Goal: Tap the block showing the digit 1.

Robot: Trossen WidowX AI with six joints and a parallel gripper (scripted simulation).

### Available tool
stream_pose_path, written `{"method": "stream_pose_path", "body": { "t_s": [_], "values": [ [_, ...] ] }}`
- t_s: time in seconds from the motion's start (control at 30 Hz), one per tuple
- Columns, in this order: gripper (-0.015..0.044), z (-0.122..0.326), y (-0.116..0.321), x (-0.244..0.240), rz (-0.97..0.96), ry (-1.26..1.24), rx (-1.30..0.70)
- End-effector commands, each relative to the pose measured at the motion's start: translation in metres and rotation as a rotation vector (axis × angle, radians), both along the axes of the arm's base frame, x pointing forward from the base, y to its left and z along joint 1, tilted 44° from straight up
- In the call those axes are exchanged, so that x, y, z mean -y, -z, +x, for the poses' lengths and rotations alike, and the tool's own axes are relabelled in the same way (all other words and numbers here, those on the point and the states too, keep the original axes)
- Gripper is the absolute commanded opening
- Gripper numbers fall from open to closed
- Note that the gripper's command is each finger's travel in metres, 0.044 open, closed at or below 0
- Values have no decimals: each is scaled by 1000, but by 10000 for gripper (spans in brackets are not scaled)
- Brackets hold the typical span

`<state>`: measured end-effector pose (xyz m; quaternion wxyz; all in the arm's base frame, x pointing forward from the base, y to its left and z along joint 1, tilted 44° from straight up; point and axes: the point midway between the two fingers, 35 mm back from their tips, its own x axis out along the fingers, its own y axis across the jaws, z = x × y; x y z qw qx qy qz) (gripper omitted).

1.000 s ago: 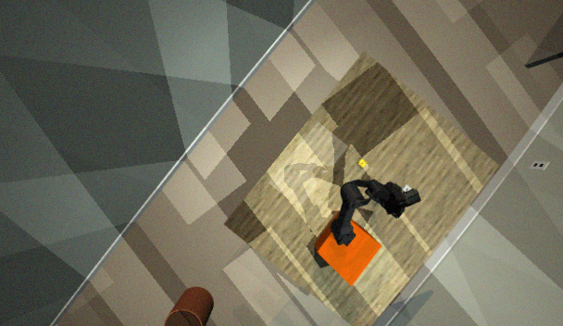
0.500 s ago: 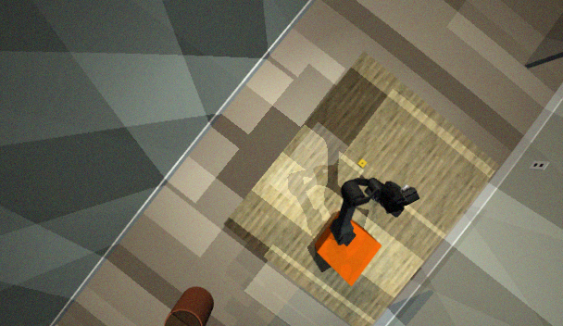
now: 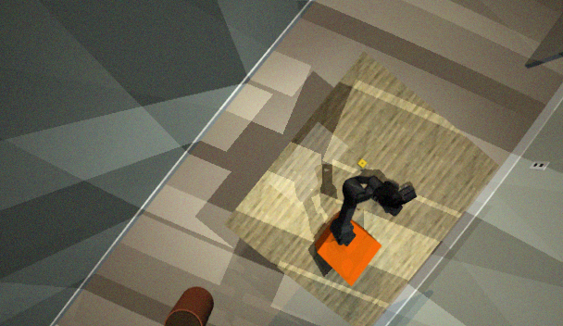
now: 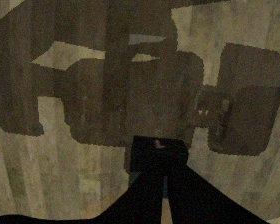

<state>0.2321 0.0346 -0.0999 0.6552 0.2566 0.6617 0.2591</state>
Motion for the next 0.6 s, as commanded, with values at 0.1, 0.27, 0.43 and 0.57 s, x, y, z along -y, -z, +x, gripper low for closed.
{"method": "stream_pose_path", "body": {
  "t_s": [0.1,0.27,0.43,0.57],
  "values": [
    [20,-1,-19,17,5,0,-8],
    [46,0,-23,18,4,0,-9],
    [178,32,-85,-12,-15,3,-8],
    [282,41,-141,-44,-16,5,-6]
  ]
}}
